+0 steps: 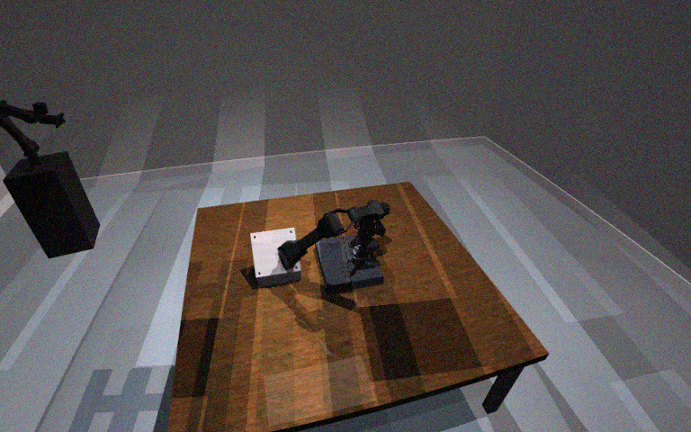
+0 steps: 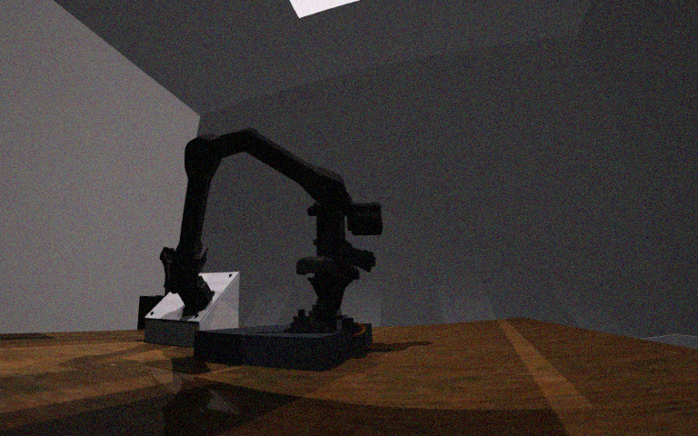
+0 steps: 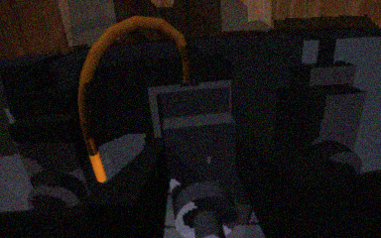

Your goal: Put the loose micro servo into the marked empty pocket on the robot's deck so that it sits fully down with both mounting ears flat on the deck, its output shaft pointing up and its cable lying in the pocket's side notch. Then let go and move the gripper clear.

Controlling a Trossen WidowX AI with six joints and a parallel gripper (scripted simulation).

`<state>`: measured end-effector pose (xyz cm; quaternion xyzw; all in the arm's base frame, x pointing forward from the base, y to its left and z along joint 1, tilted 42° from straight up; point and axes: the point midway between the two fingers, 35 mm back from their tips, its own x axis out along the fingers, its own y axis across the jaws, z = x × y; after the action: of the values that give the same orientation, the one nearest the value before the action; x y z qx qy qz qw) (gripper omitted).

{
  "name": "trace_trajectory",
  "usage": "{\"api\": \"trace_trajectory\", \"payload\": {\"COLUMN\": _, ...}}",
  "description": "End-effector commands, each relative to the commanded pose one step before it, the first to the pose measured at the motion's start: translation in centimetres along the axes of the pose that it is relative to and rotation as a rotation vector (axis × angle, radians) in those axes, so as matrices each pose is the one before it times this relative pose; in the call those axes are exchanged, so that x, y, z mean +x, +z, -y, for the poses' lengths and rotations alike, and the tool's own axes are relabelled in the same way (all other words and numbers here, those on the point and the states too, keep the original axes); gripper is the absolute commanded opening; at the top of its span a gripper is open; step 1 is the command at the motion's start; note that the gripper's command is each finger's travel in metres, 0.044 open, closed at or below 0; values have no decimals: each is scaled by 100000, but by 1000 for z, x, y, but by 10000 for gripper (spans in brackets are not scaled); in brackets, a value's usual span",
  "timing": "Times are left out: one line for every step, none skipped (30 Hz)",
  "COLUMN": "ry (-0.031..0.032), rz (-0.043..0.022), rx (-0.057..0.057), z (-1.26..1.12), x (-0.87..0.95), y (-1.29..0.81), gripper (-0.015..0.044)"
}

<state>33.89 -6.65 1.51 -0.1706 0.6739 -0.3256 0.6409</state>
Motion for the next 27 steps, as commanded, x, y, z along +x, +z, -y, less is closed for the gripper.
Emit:
{"api": "trace_trajectory", "payload": {"ry": -410, "rz": 287, "rx": -629, "z": -40, "x": 374, "y": -2, "gripper": 0}}
{"api": "trace_trajectory", "payload": {"ry": -4, "rz": 1, "rx": 1, "z": 1, "x": 98, "y": 0, "gripper": 0}}
{"api": "trace_trajectory", "payload": {"ry": -4, "rz": 1, "rx": 1, "z": 1, "x": 102, "y": 0, "gripper": 0}}
{"api": "trace_trajectory", "payload": {"ry": -4, "rz": 1, "rx": 0, "z": 1, "x": 98, "y": 0, "gripper": 0}}
{"api": "trace_trajectory", "payload": {"ry": -4, "rz": 1, "rx": 1, "z": 1, "x": 102, "y": 0, "gripper": 0}}
{"api": "trace_trajectory", "payload": {"ry": -4, "rz": 1, "rx": 0, "z": 1, "x": 98, "y": 0, "gripper": 0}}
{"api": "trace_trajectory", "payload": {"ry": -4, "rz": 1, "rx": 1, "z": 1, "x": 103, "y": 0, "gripper": 0}}
{"api": "trace_trajectory", "payload": {"ry": -4, "rz": 1, "rx": 0, "z": 1, "x": 98, "y": 0, "gripper": 0}}
{"api": "trace_trajectory", "payload": {"ry": -4, "rz": 1, "rx": 0, "z": 1, "x": 103, "y": 0, "gripper": 0}}
{"api": "trace_trajectory", "payload": {"ry": -4, "rz": 1, "rx": 0, "z": 1, "x": 98, "y": 0, "gripper": 0}}
{"api": "trace_trajectory", "payload": {"ry": -4, "rz": 1, "rx": 0, "z": 1, "x": 103, "y": 0, "gripper": 0}}
{"api": "trace_trajectory", "payload": {"ry": -4, "rz": 1, "rx": 0, "z": 1, "x": 98, "y": 0, "gripper": 0}}
{"api": "trace_trajectory", "payload": {"ry": -4, "rz": 1, "rx": 0, "z": 1, "x": 103, "y": 0, "gripper": 0}}
{"api": "trace_trajectory", "payload": {"ry": -4, "rz": 1, "rx": 0, "z": 1, "x": 98, "y": 0, "gripper": 0}}
{"api": "trace_trajectory", "payload": {"ry": -4, "rz": 1, "rx": 0, "z": 1, "x": 103, "y": 0, "gripper": 0}}
{"api": "trace_trajectory", "payload": {"ry": -4, "rz": 1, "rx": 0, "z": 1, "x": 98, "y": 0, "gripper": 0}}
{"api": "trace_trajectory", "payload": {"ry": -4, "rz": 1, "rx": 0, "z": 1, "x": 103, "y": 0, "gripper": 0}}
{"api": "trace_trajectory", "payload": {"ry": -4, "rz": 1, "rx": 0, "z": 1, "x": 92, "y": 0, "gripper": 0}}
{"api": "trace_trajectory", "payload": {"ry": -4, "rz": 0, "rx": 0, "z": 1, "x": 92, "y": 0, "gripper": 0}}
{"api": "trace_trajectory", "payload": {"ry": 5, "rz": -1, "rx": -1, "z": 11, "x": -132, "y": -2, "gripper": 26}}
{"api": "trace_trajectory", "payload": {"ry": 3, "rz": -1, "rx": -1, "z": 9, "x": -77, "y": -11, "gripper": 53}}
{"api": "trace_trajectory", "payload": {"ry": 0, "rz": 0, "rx": 0, "z": -7, "x": 12, "y": -11, "gripper": 79}}
{"api": "trace_trajectory", "payload": {"ry": 0, "rz": 0, "rx": 0, "z": 0, "x": 0, "y": 0, "gripper": 105}}
{"api": "trace_trajectory", "payload": {"ry": 0, "rz": 0, "rx": 0, "z": -3, "x": 8, "y": -7, "gripper": 131}}
{"api": "trace_trajectory", "payload": {"ry": 0, "rz": 0, "rx": 0, "z": 0, "x": 0, "y": 0, "gripper": 157}}
{"api": "trace_trajectory", "payload": {"ry": 0, "rz": 0, "rx": 0, "z": 0, "x": 0, "y": 0, "gripper": 184}}
{"api": "trace_trajectory", "payload": {"ry": 0, "rz": 0, "rx": 0, "z": 0, "x": 0, "y": 0, "gripper": 187}}
